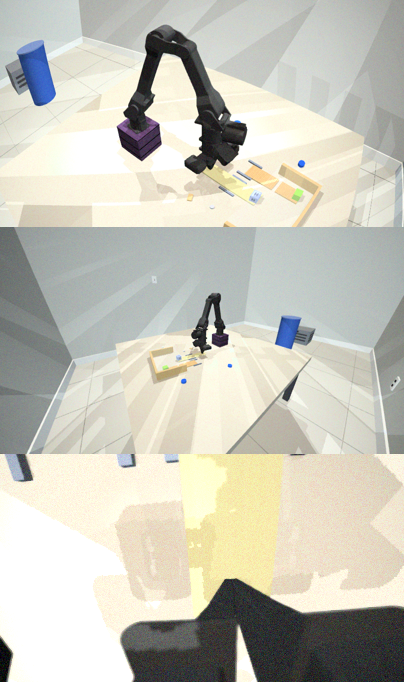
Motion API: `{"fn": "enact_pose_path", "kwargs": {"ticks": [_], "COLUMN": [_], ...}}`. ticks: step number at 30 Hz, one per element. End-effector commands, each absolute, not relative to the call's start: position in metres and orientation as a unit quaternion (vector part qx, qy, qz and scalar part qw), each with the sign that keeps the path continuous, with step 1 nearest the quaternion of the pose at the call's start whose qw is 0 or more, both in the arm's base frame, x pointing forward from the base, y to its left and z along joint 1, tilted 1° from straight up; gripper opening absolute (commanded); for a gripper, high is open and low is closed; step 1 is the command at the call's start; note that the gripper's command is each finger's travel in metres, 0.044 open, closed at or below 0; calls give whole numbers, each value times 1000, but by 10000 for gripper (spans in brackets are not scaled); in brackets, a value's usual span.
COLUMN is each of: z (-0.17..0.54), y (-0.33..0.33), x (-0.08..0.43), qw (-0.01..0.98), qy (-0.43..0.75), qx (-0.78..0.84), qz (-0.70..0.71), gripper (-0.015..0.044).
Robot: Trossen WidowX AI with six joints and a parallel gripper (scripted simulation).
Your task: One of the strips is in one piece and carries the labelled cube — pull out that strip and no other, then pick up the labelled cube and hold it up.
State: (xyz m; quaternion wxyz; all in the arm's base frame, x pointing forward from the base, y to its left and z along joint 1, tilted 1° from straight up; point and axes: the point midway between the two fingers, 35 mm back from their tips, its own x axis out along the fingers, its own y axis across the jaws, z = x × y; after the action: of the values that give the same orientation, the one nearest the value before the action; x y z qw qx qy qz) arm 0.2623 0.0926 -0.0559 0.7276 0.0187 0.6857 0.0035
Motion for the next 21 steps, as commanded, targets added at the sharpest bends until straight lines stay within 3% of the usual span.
{"fn": "enact_pose_path", "kwargs": {"ticks": [1,21], "z": [-61,-62], "y": [91,92], "x": [248,219], "qw": [719,718], "qy": [695,696], "qx": [17,17], "qz": [1,1], "gripper": [0,0]}}
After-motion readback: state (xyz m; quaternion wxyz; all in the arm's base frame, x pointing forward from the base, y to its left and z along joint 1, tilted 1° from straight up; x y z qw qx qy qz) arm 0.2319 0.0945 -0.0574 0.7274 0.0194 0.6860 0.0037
